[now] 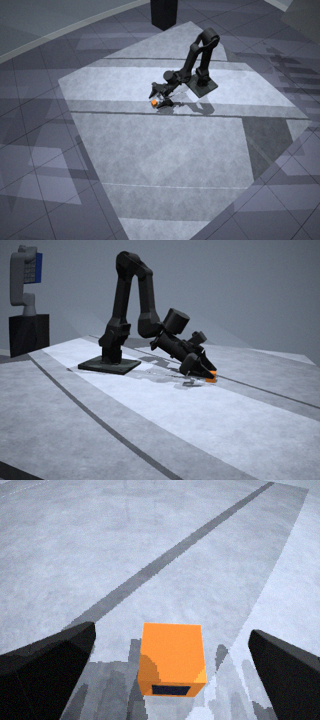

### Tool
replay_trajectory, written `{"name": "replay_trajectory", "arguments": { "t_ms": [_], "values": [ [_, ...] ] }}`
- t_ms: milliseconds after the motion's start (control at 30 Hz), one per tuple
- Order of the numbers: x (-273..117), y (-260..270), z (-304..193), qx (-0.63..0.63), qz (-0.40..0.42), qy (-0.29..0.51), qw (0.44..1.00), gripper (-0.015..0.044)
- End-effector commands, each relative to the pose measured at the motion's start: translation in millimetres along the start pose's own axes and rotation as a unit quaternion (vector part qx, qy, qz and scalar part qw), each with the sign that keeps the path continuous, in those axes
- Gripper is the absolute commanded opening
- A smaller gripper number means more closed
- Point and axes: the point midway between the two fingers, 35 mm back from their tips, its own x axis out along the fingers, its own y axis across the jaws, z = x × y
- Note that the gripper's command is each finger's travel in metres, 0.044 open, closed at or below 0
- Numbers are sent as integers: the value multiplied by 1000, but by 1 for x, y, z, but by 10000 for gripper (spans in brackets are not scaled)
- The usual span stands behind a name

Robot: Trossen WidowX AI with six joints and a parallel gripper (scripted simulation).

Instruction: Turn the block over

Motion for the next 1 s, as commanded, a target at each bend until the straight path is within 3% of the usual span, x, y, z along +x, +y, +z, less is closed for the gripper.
{"name": "replay_trajectory", "arguments": {
  "t_ms": [0, 967],
  "values": [
    [0, 1, 0, 2, 2, 0, 1000, 440],
    [2, 0, 1, 2, 2, 12, 1000, 440]
  ]
}}
